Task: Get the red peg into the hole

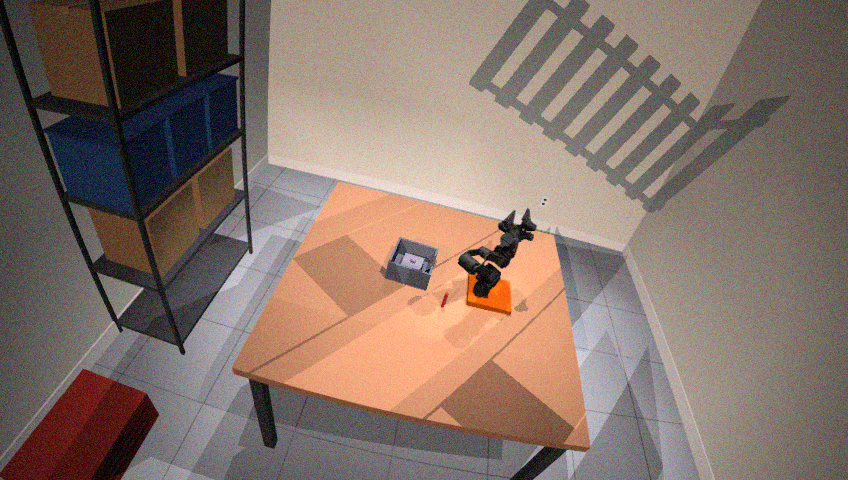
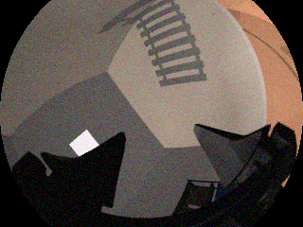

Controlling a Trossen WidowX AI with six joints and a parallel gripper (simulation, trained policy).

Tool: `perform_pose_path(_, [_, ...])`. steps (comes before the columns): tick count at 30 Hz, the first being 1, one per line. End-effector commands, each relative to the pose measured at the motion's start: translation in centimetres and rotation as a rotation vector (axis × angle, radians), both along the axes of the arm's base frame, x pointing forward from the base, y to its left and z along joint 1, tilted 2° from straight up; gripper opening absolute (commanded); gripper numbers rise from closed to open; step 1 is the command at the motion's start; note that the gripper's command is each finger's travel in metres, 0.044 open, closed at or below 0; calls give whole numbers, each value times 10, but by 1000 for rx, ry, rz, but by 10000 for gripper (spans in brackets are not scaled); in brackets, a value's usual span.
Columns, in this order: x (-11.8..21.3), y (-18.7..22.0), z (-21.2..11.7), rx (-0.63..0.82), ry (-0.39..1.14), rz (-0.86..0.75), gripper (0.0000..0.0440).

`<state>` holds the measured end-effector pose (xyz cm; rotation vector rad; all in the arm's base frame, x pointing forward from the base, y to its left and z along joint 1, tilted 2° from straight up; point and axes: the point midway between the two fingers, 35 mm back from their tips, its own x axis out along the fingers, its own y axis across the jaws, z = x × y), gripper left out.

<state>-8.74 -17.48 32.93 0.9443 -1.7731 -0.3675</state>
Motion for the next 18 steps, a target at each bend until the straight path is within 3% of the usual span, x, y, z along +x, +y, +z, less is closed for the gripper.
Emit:
perform_pose_path(1, [0, -2, 1, 2, 7, -3, 418])
perform_pose_path(3, [0, -8, 1, 18, 12, -3, 440])
perform_pose_path(9, [6, -42, 0, 106, 4, 16, 440])
perform_pose_path(18, [44, -95, -8, 283, 49, 88, 440])
